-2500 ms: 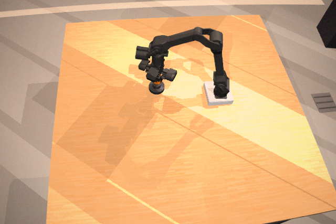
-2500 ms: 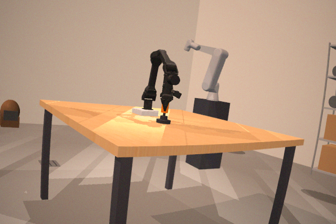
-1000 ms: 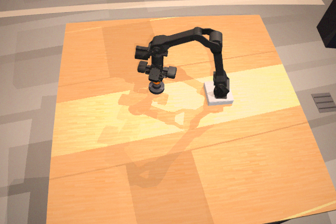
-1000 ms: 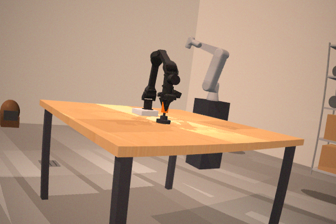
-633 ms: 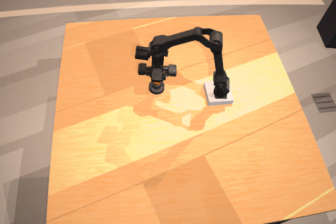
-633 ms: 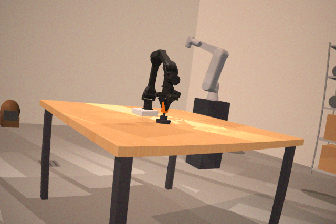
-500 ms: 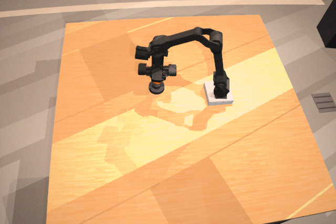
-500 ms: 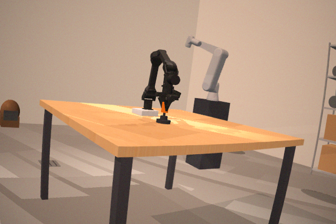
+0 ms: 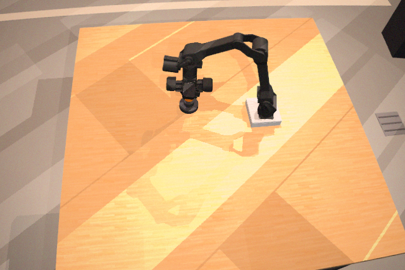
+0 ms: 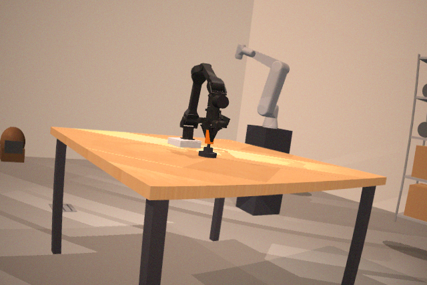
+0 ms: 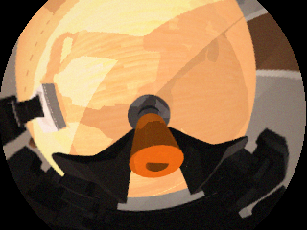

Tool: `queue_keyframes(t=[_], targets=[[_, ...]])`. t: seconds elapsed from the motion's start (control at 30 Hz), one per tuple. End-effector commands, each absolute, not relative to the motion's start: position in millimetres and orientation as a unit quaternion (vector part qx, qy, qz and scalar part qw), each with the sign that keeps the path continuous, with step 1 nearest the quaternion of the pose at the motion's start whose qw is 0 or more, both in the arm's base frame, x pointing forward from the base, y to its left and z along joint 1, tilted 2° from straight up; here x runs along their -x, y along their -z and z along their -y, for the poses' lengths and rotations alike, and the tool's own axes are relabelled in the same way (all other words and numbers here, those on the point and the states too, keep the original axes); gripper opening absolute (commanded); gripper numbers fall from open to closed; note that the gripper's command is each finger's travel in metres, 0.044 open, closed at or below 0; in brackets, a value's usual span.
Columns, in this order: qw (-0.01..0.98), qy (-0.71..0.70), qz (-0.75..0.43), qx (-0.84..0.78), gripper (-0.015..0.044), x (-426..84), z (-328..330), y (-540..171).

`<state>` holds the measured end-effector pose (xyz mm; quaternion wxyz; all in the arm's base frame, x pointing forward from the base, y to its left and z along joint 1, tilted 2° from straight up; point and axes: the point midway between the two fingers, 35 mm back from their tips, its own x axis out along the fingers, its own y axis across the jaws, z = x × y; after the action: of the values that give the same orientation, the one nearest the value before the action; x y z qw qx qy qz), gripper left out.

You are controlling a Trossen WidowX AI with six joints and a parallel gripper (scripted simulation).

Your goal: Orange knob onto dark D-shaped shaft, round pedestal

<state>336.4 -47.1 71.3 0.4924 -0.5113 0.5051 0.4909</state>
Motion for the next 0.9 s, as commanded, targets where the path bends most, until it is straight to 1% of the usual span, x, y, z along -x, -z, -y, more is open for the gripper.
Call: queue_keyframes(t=[0.0, 0.57, 0.87], targets=[[0.49, -0.491, -0.505, 0.514, 0.0, -335.7, 47.7, -71.3], [0.49, -0.491, -0.505, 0.514, 0.0, -335.4, 47.3, -76.0], [0.434, -0.541, -0.451, 0.562, 0.0, -337.8, 47.7, -74.1]])
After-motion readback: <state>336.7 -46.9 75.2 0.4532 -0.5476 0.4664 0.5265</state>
